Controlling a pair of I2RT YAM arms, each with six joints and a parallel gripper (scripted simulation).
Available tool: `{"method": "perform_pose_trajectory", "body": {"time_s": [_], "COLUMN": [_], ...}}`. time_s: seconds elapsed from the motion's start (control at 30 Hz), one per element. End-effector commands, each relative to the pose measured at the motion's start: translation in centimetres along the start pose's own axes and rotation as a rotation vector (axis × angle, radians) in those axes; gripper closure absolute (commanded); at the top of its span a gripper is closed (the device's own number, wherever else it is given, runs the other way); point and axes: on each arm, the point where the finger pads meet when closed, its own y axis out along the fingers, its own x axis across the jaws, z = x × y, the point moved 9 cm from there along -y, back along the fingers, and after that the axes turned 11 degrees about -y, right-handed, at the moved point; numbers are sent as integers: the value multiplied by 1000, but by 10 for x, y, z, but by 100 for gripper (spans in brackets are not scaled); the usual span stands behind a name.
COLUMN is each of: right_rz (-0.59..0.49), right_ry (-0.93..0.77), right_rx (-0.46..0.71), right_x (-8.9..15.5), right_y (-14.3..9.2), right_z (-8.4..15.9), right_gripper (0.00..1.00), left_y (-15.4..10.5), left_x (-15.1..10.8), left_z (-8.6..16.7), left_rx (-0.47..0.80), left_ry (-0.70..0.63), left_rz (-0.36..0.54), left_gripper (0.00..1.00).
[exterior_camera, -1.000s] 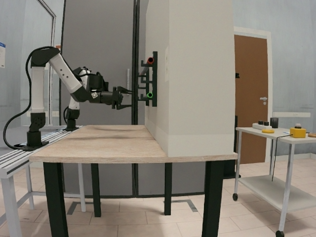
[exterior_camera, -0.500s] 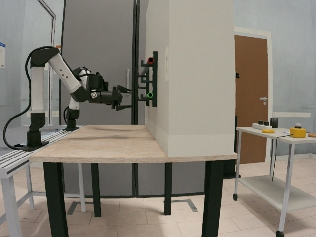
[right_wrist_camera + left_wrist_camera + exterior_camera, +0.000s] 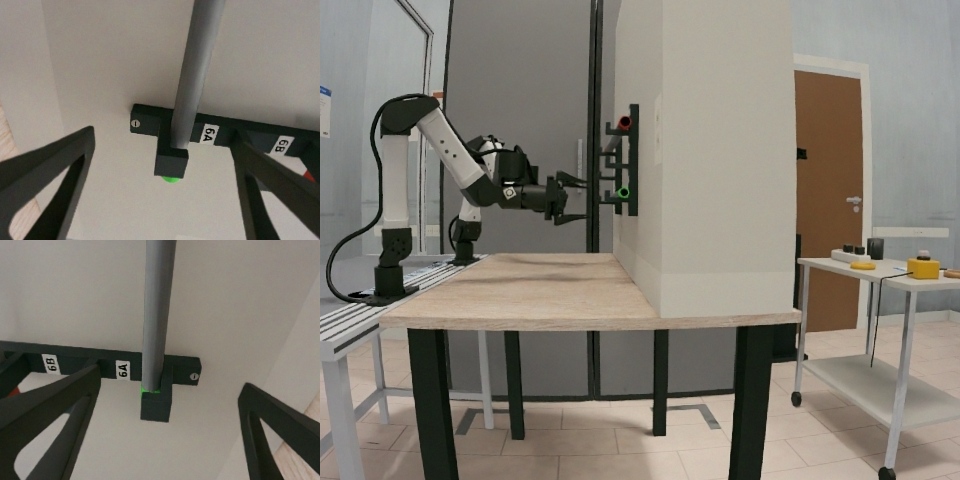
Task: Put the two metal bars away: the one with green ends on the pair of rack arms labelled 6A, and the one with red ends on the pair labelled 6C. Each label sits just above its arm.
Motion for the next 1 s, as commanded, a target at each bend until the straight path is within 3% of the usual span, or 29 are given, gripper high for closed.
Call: {"method": "perform_pose_trajectory", "body": {"time_s": [0.0,0.97], "right_rz": [48,48], "right_ry": [17,17], "right_rx": [9,9], "right_x": [-12,-12], "right_y": [-6,-11], "right_z": [3,2], "right_gripper": [16,0], "left_y": [-8,-13], "left_x": [12,12], "left_z": [-1,-1], "left_rx": [-10,-10], "left_ry": [-21,-21], "left_rz": [-28,-28], "left_gripper": [16,0]}}
